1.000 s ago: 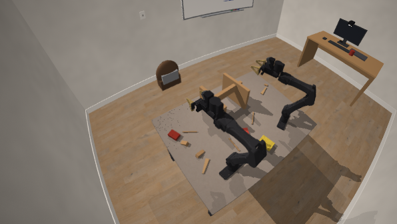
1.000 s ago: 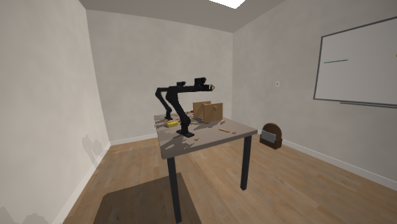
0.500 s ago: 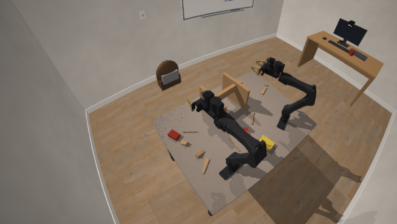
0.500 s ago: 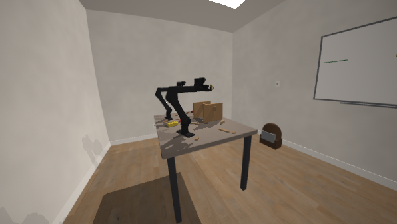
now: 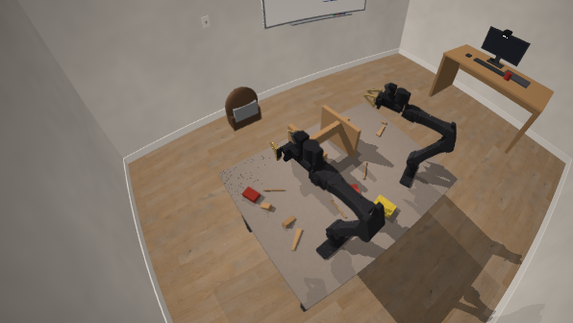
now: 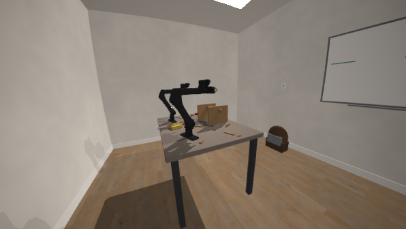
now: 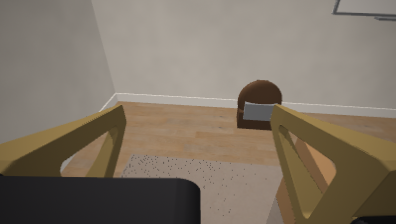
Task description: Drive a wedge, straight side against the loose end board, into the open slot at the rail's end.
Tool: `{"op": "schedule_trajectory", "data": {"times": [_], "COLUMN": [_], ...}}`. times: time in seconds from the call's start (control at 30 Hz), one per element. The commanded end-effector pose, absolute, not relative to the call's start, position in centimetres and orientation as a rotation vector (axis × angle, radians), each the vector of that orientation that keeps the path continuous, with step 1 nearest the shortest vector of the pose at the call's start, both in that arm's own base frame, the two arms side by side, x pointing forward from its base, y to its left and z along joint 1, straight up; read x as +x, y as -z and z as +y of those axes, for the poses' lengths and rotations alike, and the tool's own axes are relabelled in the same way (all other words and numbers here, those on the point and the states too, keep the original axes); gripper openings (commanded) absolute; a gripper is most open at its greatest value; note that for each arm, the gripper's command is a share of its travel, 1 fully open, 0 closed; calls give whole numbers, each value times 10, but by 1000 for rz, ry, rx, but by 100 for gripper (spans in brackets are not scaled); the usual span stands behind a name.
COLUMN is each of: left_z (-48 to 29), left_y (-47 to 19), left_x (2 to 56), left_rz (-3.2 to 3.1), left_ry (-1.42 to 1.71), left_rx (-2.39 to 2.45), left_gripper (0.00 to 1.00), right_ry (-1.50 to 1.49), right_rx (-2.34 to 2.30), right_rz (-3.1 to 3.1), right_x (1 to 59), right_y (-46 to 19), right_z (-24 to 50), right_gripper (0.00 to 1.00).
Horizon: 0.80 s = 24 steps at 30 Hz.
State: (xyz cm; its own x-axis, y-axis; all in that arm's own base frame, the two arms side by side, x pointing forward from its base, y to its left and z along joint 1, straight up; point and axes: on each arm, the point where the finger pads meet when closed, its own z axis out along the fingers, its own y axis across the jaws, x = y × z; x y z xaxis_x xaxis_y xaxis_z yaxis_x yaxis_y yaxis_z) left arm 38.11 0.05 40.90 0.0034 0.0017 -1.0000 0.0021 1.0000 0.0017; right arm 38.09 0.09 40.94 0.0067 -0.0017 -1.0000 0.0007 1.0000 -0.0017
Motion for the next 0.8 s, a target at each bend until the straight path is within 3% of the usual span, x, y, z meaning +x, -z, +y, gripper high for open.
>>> {"op": "schedule_trajectory", "data": {"times": [0.0, 0.3, 0.33, 0.77], "left_z": [6, 2, 2, 1], "left_y": [-404, -398, -396, -418], "left_x": [382, 386, 386, 376], "left_rz": [1568, 1594, 1599, 1544], "left_ry": [-8, 0, 0, 1], "left_rx": [-15, -7, -7, -7], "left_gripper": [100, 100, 53, 53], "right_ry": [-12, -12, -12, -12], "right_rx": [-1, 0, -1, 0], "right_rz": [1536, 1526, 1528, 1542], "right_x": [383, 376, 377, 377], "right_y": [-420, -423, -421, -417], "right_z": [3, 3, 3, 3], "right_gripper": [52, 52, 52, 52]}}
